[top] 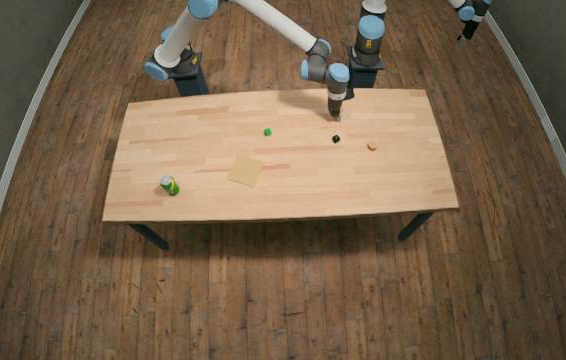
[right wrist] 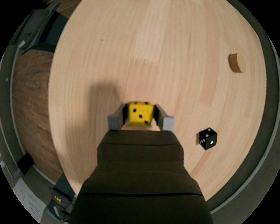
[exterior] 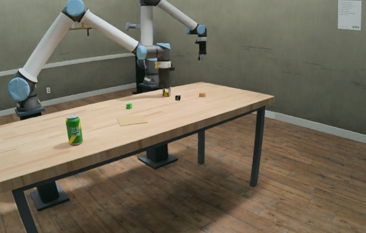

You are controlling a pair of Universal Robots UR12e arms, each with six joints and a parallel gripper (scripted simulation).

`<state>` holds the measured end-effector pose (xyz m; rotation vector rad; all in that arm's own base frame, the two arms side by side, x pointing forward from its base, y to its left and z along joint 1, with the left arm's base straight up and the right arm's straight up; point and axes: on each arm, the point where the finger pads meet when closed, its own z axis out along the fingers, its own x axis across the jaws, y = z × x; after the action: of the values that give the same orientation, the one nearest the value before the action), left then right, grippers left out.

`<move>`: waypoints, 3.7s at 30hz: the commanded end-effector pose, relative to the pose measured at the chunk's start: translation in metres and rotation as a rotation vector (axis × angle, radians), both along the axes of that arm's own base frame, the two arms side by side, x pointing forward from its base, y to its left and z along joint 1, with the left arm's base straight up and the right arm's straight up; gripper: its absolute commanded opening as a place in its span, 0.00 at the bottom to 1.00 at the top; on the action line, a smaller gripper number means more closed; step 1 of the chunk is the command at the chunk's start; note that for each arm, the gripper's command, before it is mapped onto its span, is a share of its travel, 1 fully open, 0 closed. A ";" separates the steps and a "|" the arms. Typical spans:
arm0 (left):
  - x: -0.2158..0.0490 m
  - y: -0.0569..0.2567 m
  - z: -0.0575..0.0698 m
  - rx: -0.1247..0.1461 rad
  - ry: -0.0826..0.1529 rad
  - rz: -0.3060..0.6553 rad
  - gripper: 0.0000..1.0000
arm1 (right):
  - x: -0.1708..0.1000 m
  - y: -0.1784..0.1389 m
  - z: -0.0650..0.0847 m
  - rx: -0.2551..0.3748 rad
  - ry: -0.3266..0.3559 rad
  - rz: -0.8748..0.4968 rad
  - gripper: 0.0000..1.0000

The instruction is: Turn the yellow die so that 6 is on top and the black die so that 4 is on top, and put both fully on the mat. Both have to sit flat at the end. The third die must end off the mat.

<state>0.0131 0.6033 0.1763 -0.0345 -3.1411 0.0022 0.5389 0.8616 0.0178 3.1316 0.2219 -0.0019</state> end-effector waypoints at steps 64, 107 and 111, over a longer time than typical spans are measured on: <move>0.000 0.001 0.001 0.002 0.000 0.000 1.00 | 0.000 0.001 0.102 0.002 -0.001 0.000 0.57; 0.000 0.001 0.001 0.002 0.000 0.000 1.00 | 0.182 -0.202 0.104 0.002 -0.001 0.140 0.57; 0.000 0.001 0.001 0.002 0.000 0.000 1.00 | 0.210 -0.245 0.105 0.002 -0.001 0.167 0.57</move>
<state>0.0131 0.6033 0.1763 -0.0345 -3.1411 0.0022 0.7379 0.6318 0.1205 3.1052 0.4629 -0.0027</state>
